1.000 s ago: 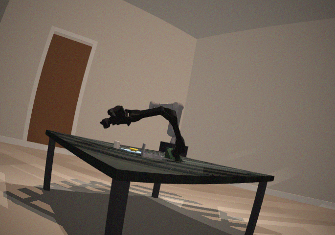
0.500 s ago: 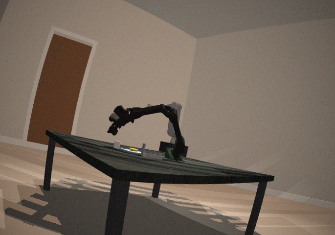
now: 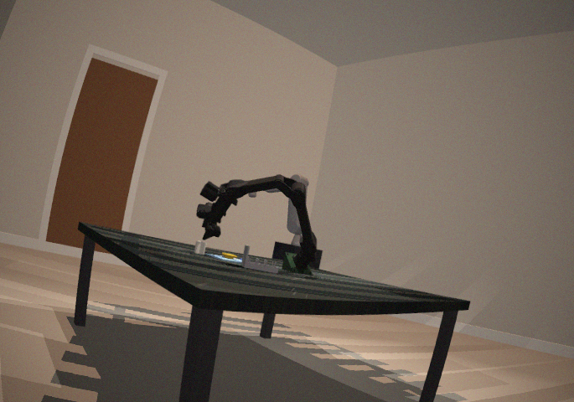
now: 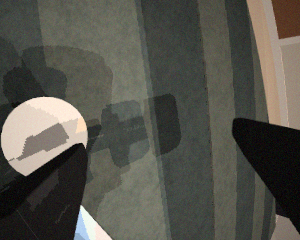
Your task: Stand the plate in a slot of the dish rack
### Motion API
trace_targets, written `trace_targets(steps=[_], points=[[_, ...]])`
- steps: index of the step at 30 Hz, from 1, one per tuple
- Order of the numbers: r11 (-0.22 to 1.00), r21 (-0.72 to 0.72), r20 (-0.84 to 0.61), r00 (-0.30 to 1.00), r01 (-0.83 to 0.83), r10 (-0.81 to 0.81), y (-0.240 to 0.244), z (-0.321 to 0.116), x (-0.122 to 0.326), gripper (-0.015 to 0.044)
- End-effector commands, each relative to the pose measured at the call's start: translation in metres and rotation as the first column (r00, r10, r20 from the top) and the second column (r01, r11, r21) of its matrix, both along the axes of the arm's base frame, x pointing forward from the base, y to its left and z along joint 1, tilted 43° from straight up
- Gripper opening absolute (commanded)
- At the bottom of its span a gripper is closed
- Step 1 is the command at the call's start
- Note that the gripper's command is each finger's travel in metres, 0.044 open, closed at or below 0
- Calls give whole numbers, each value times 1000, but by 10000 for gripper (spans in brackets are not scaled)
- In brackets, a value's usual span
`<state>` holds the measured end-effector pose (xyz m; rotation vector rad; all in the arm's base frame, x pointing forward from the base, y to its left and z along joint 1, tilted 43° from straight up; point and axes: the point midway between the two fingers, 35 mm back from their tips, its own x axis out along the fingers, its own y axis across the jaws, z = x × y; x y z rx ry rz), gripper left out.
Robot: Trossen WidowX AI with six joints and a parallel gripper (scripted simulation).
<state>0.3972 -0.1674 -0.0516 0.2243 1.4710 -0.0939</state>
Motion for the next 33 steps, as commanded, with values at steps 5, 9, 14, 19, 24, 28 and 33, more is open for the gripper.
trace_targets(steps=[5,9,14,19,24,28,33], points=[[966,214,-33,987,-148,158,19,1,-41,400],[924,321,-11,975,-209,224,29,7,-58,400],[854,444,47,958,-273,282,42,17,-76,400],[770,547,130,942,-327,308,54,31,-91,400],[746,572,156,938,-341,309,57,36,-95,400],[746,571,156,938,-341,309,58,35,-95,400],[747,571,156,938,-341,309,63,29,-94,400]])
